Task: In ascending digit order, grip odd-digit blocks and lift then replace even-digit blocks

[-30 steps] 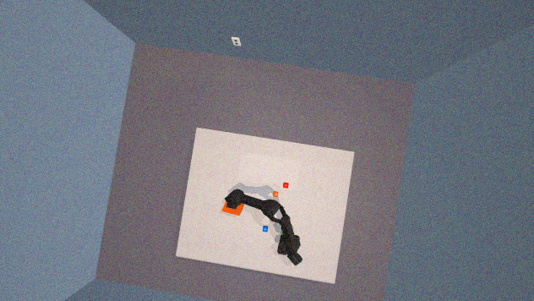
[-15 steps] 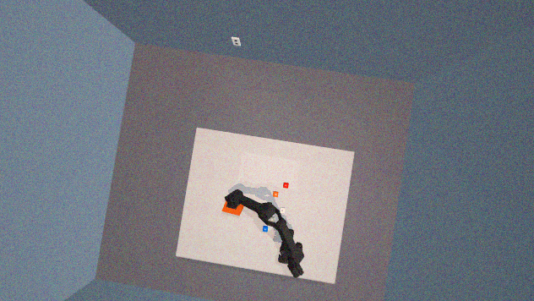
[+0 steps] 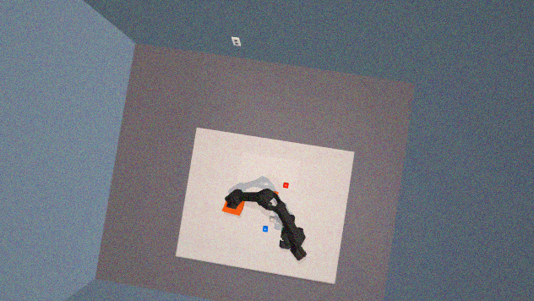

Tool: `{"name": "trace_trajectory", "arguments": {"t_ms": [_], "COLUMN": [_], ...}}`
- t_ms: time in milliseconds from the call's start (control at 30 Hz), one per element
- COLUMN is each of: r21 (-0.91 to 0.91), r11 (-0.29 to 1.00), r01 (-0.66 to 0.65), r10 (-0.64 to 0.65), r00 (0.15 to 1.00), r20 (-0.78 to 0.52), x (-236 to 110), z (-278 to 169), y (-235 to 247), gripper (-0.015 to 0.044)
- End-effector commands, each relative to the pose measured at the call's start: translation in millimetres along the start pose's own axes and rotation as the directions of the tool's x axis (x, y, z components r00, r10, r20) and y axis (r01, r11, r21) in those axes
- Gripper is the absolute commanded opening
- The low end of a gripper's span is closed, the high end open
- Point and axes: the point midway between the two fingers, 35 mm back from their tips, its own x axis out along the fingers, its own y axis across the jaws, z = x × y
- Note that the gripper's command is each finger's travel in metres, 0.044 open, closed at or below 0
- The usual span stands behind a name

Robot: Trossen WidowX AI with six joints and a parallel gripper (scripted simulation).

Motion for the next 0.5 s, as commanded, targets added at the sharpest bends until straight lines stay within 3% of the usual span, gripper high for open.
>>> {"name": "trace_trajectory", "arguments": {"t_ms": [0, 233, 300, 467], "r21": [-0.004, -0.004, -0.004, -0.005], "r11": [1.0, 1.0, 1.0, 1.0], "r01": [-0.003, -0.005, -0.003, -0.007], "r10": [0.003, 0.005, 0.003, 0.007], "r00": [1.0, 1.0, 1.0, 1.0], "r20": [0.006, 0.006, 0.006, 0.007], "x": [1.4, 2.4, 13.1, 80.8], "z": [-12.5, -16.0, -14.7, -15.1], "y": [49.8, 58.3, 57.7, 59.3], "gripper": [0.012, 0.012, 0.0172, 0.0304]}}
